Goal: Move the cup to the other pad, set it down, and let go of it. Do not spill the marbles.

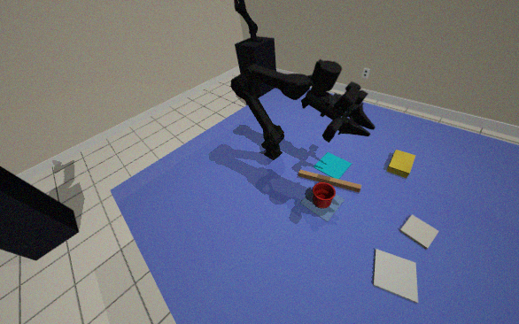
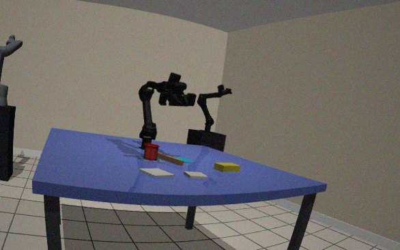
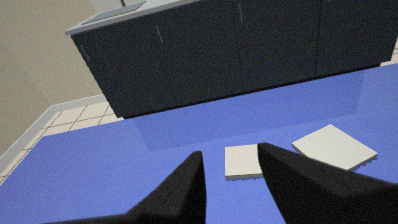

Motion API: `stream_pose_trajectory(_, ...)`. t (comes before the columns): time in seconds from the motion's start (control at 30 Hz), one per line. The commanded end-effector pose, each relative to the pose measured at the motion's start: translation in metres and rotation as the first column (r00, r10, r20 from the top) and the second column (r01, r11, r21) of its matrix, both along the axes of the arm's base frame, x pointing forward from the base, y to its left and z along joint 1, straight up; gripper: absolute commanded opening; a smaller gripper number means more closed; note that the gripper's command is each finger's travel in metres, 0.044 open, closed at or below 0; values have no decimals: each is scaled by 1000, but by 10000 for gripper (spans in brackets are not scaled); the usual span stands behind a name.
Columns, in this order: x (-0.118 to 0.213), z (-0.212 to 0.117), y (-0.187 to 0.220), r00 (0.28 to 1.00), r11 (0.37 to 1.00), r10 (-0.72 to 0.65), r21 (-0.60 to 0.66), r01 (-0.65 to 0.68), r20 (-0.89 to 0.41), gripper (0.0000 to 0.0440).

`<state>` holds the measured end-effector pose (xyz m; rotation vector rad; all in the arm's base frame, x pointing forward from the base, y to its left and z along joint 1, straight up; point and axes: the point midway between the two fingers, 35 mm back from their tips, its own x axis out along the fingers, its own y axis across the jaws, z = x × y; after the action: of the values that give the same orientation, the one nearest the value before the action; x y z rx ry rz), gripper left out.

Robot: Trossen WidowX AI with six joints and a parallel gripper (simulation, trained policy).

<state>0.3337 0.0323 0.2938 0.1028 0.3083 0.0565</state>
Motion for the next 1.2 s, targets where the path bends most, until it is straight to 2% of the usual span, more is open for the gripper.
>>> stream_pose_trajectory(0.0, 3, -7, 6, 997, 1000, 3, 16, -2, -71, 124)
stream_pose_trajectory(0.63, 7, -37, 19, 927, 1000, 1, 21, 8, -376, 81)
stream_pose_trajectory(1.17, 5, -63, 16, 798, 999, -31, -46, 4, -601, 112)
